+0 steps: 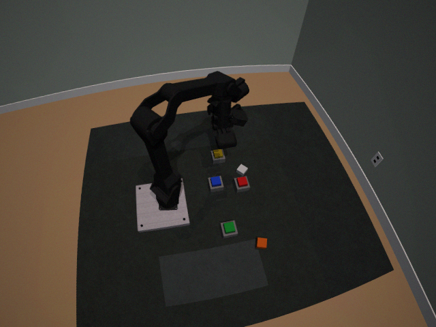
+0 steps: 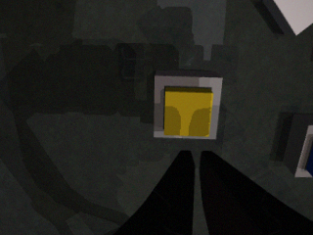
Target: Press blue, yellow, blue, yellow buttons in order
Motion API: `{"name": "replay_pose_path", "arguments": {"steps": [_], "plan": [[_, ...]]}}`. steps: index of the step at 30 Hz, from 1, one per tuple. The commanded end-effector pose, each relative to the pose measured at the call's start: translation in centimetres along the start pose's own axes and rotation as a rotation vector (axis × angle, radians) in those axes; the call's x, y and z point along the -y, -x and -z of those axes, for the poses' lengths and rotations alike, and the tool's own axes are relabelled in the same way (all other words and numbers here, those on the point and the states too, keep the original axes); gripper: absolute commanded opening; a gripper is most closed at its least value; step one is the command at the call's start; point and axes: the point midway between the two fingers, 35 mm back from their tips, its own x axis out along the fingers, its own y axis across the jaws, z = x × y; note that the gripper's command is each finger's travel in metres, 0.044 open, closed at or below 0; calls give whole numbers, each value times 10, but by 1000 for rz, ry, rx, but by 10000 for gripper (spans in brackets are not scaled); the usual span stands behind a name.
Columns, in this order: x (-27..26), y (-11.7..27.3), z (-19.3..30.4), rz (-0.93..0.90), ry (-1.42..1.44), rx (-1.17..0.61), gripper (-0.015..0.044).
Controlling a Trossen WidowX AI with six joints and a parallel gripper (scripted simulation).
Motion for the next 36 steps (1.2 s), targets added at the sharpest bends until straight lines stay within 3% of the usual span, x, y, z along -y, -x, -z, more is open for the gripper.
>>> {"name": "replay_pose_path", "arguments": {"steps": [1,36], "plan": [[2,-41,6,14,-5,-25,20],[3,-77,7,15,-5,-26,20]]}}
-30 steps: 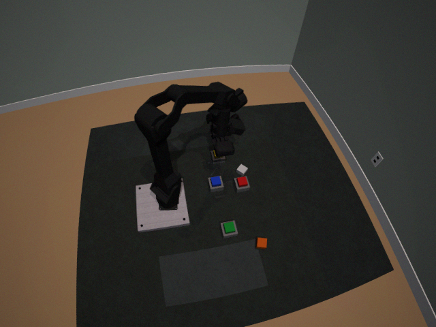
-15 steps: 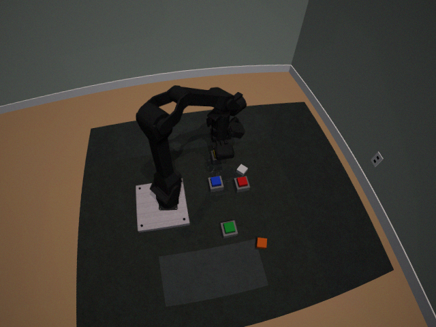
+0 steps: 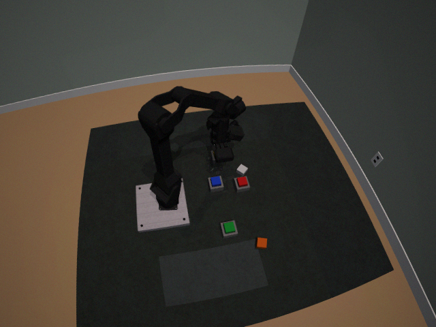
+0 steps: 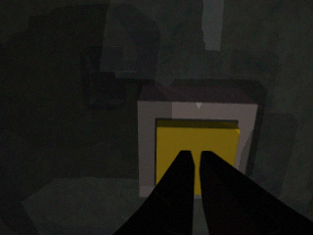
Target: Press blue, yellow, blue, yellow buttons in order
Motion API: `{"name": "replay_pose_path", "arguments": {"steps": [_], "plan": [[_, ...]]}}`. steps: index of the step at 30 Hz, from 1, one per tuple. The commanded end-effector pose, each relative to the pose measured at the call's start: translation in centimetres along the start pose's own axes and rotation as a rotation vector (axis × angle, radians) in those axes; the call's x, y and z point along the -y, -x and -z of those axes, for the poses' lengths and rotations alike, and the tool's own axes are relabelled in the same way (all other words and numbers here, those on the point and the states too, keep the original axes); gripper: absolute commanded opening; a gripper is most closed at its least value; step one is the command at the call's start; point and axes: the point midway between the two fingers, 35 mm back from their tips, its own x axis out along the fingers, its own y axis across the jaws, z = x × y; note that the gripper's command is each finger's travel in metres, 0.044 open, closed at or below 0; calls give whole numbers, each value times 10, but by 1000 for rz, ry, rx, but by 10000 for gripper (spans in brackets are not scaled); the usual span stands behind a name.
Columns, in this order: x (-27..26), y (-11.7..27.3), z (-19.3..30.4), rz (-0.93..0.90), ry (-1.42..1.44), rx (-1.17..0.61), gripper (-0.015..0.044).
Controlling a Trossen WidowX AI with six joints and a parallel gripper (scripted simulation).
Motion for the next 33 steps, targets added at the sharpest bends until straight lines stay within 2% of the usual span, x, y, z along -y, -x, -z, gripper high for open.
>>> {"name": "replay_pose_path", "arguments": {"steps": [1,12,16,20,29,33], "plan": [[0,-2,1,0,-4,-6,20],[0,-2,1,0,-4,-6,20],[0,29,1,0,-4,-5,20],[0,32,1,0,-4,-6,20],[-33,89,-26,-3,-3,-3,256],[-36,94,-28,-3,-4,-3,361]]}}
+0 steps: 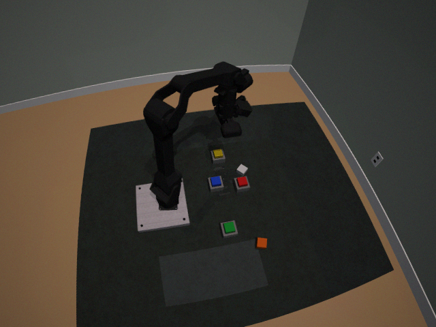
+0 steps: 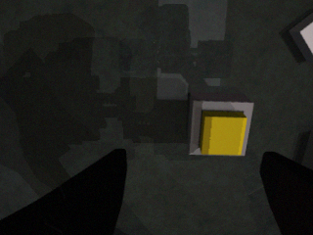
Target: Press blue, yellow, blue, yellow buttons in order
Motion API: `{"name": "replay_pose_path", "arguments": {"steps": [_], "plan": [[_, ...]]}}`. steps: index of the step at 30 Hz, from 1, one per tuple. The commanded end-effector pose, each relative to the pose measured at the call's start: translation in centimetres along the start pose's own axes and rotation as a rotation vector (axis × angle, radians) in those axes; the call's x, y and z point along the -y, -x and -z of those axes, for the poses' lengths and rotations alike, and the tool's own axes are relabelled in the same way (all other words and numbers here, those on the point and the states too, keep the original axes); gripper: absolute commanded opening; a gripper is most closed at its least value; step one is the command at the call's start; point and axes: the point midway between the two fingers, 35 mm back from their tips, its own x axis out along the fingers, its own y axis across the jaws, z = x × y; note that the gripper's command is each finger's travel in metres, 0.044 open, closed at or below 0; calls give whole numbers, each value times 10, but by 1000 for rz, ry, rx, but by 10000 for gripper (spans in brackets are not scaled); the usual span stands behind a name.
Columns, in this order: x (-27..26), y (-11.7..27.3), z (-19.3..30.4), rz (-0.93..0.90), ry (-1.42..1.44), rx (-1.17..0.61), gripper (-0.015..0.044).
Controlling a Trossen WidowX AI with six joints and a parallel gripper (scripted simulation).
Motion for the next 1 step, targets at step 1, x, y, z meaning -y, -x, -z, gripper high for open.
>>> {"name": "replay_pose_path", "arguments": {"steps": [1], "plan": [[-4,6,-1,6,-5,-13,361]]}}
